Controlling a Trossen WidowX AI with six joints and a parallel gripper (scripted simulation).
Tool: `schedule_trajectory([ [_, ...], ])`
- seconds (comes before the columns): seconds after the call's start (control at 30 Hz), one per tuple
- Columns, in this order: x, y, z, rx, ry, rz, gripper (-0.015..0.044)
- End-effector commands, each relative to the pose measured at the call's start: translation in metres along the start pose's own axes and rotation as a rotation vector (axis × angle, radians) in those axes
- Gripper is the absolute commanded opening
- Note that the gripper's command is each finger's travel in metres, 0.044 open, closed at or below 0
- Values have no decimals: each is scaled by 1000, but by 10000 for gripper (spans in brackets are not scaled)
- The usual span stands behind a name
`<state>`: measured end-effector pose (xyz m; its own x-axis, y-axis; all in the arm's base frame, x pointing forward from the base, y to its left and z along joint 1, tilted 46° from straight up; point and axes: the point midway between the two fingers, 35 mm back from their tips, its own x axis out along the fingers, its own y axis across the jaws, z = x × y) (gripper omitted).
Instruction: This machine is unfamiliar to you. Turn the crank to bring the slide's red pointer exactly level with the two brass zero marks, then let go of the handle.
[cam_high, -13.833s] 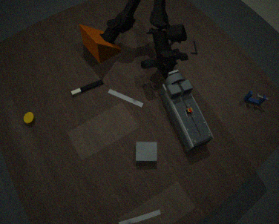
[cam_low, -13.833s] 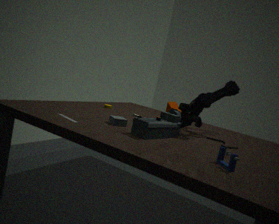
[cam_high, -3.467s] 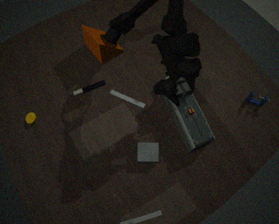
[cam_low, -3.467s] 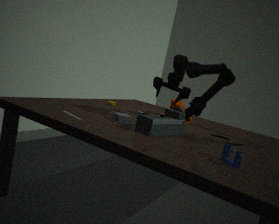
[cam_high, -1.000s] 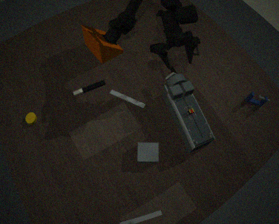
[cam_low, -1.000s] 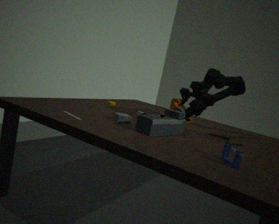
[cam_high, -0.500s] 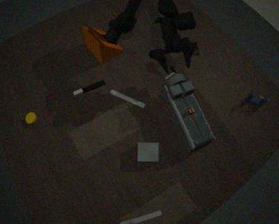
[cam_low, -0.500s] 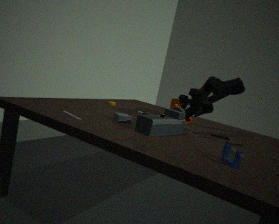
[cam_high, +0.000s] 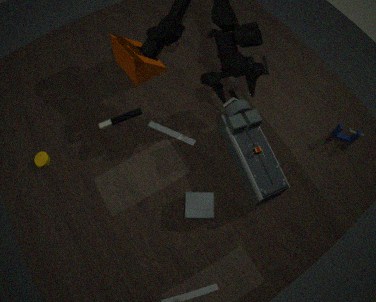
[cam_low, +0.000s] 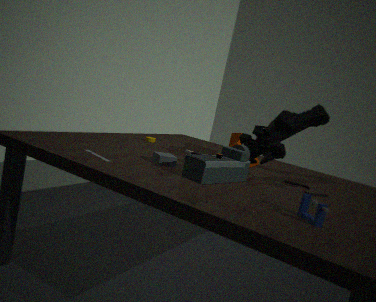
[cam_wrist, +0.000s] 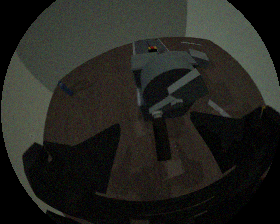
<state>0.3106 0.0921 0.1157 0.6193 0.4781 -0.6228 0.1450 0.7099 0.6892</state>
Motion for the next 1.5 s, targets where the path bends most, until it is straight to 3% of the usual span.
schedule_trajectory([
  [0.0,5,-4,-7,8,4,-10,440],
  [0.53,19,-4,-24,9,3,-7,440],
  [1.1,19,-4,-24,9,3,-7,0],
  [1.47,19,-3,-24,9,3,-7,0],
])
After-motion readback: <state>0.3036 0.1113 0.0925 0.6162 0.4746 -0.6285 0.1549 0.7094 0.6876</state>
